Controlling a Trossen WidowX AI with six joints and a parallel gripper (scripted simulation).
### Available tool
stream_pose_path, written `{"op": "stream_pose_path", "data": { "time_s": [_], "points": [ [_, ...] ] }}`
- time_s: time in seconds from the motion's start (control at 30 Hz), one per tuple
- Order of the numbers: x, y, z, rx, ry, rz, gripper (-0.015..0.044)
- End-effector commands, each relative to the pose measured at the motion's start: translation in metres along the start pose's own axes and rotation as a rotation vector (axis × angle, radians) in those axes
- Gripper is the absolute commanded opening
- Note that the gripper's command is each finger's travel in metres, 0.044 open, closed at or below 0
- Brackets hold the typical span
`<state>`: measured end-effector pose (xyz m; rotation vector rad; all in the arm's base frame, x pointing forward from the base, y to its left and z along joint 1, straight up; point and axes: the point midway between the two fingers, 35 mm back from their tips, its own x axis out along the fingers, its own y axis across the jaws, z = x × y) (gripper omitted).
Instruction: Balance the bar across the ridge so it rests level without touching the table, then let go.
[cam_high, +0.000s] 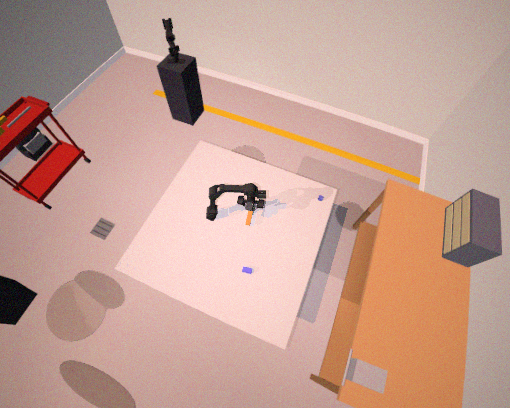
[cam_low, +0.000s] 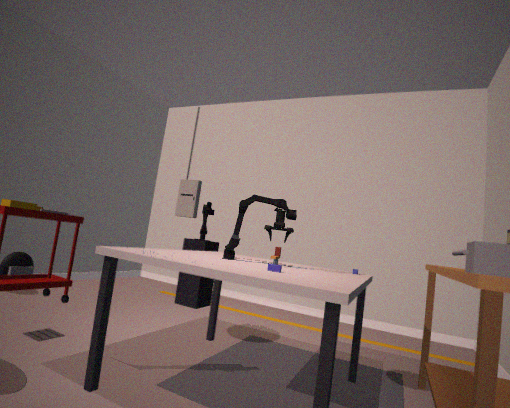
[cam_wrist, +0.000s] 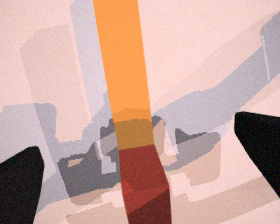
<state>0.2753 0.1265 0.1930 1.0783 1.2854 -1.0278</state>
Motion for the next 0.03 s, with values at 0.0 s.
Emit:
{"op": "stream_pose_path", "data": {
  "time_s": [0.0],
  "points": [
    [0.0001, -0.0006, 0.0001, 0.000, -0.001, -0.003, 0.0440]
  ]
}}
